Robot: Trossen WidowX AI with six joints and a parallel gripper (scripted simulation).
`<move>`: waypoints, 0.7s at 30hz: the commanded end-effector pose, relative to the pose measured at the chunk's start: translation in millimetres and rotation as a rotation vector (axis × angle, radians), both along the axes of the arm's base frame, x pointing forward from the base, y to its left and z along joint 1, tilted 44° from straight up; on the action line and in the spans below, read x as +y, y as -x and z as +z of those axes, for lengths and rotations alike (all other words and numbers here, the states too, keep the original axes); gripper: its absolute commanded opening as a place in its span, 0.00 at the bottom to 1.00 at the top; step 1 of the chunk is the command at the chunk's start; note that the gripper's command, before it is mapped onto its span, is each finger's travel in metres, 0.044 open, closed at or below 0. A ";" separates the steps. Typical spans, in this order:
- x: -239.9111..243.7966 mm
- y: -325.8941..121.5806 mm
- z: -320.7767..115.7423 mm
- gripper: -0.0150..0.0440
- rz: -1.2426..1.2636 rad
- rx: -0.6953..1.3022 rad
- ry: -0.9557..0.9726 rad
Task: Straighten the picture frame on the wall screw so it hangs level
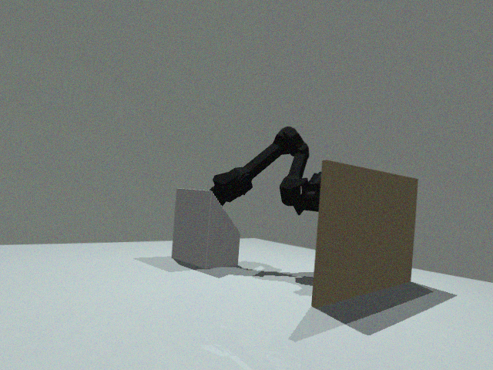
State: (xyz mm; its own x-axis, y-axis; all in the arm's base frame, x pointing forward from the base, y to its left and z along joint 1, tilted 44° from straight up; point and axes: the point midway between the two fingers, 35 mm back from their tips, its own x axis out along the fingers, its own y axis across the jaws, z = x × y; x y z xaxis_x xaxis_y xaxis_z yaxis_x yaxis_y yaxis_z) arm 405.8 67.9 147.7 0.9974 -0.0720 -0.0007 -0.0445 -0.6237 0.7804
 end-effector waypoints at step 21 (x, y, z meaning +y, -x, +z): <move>-0.2 -0.1 -0.6 0.25 0.002 -0.012 -0.131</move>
State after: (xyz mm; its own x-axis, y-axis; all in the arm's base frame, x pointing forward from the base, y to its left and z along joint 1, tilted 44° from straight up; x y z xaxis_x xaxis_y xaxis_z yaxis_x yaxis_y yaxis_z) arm 405.9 67.6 147.3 0.9974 -0.0719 0.0011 -0.0511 -0.6978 0.7145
